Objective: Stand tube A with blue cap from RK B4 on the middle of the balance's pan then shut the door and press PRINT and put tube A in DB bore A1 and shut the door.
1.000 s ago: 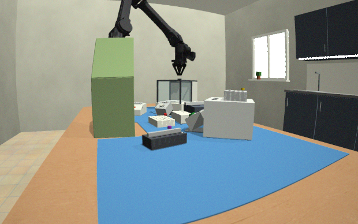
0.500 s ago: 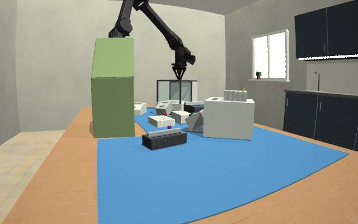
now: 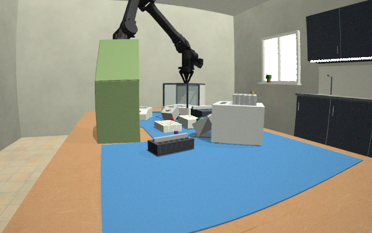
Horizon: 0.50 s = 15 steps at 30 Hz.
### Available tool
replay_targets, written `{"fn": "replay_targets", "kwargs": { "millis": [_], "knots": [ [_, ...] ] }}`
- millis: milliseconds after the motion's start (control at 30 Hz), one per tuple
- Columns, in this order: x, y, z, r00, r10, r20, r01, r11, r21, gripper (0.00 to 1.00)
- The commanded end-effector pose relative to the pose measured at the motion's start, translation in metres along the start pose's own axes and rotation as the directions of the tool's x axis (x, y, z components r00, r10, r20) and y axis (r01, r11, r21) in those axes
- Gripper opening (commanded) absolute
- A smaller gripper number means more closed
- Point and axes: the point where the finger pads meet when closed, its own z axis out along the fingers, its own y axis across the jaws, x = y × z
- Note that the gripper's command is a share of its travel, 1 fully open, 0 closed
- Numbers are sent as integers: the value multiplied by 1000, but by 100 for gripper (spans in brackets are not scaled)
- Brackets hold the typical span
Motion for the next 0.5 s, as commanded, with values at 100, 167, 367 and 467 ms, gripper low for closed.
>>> {"fn": "replay_targets", "kwargs": {
  "millis": [100,167,367,467],
  "knots": [
    [-1,0,9,1000,3,0,-3,1000,8,6],
    [-1,0,9,1000,3,0,-3,1000,7,6],
    [0,3,7,1000,-1,0,1,1000,2,6],
    [0,3,7,1000,-1,0,1,1000,2,6]
  ]
}}
